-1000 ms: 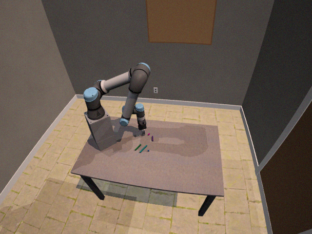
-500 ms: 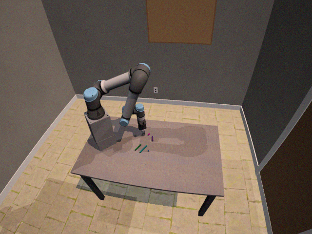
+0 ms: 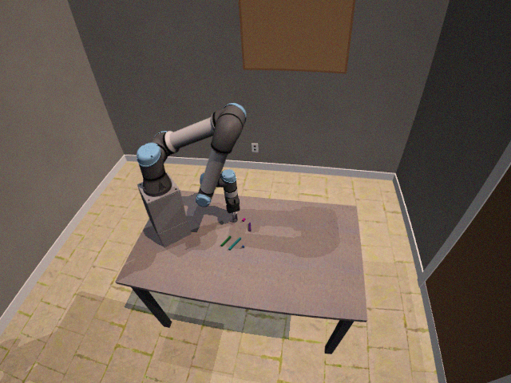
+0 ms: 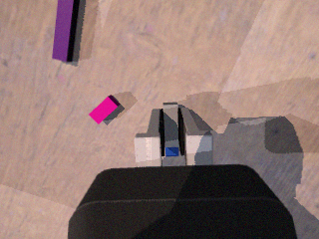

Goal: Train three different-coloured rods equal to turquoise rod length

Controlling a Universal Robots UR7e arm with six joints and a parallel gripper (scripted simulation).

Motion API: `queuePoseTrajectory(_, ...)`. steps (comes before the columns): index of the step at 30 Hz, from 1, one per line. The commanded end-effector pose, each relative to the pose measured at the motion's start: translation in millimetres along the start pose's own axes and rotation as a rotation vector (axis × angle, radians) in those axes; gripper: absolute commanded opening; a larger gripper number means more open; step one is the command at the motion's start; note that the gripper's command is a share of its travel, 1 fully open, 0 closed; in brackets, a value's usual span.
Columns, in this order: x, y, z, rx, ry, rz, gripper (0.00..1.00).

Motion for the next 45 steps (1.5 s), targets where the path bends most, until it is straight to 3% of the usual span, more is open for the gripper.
queuePoseTrajectory(1,0,0.4,0,0.001,0.000,0.000,0.24)
queuePoseTrajectory(45,0,-11.7,0,0.001,0.000,0.000,0.24)
Point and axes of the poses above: the point where the finger pads meet when closed, its own y axis back along the fingers, its own z axis across the jaws, x = y × z, the point moved 7 cm from there along y, back along the fingers, and after that the axes turned 15 degrees about -y, right-handed, at the moved point
